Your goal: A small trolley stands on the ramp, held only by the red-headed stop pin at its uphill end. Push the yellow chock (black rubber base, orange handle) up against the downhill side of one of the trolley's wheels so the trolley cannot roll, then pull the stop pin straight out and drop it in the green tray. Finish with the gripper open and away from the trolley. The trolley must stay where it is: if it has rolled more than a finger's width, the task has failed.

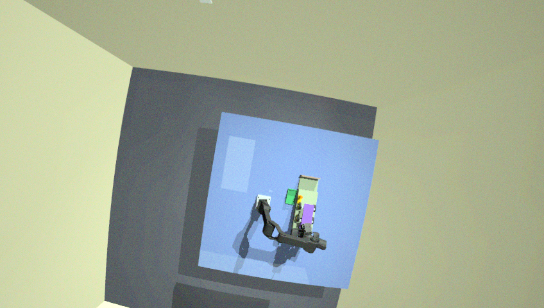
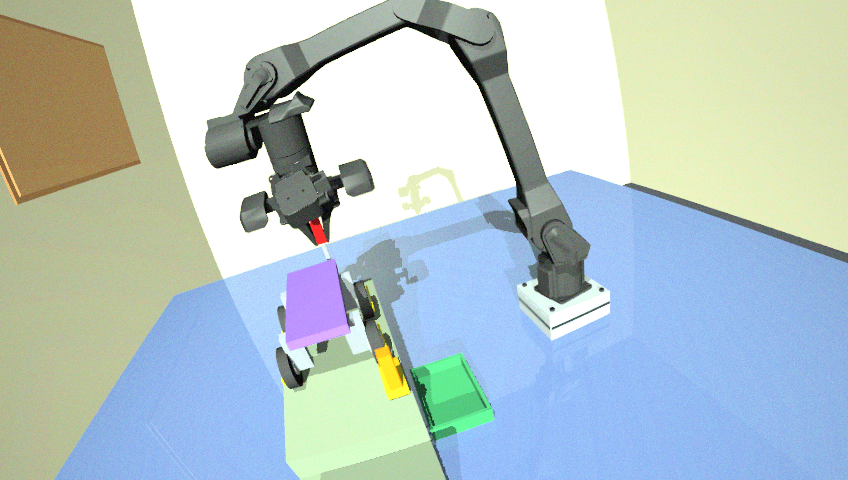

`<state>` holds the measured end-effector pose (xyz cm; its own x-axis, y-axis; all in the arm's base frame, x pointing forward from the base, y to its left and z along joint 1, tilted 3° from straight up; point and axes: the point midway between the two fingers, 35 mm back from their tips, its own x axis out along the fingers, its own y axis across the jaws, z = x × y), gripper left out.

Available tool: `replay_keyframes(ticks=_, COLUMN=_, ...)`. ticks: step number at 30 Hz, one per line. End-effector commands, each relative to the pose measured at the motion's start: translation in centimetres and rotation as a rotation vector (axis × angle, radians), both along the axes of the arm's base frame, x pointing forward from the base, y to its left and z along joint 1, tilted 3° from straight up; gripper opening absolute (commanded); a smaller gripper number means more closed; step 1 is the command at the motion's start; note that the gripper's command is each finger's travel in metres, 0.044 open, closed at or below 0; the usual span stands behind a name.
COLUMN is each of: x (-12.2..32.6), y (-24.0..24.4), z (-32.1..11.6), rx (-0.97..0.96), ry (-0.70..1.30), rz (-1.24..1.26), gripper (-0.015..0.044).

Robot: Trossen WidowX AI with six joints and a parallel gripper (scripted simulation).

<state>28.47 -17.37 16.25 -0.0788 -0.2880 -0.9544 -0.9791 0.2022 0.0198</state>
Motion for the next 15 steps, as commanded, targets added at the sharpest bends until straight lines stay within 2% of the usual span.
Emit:
replay_keyframes(ticks=1, x=0.0, y=-0.5, z=0.3, rx=-0.008, ry=-0.004, rz=0.005, gripper=0.0)
replay_keyframes(ticks=15, x=-4.3, y=0.4, z=0.1, rx=-0.007, ry=0.0, rz=0.005, gripper=0.0)
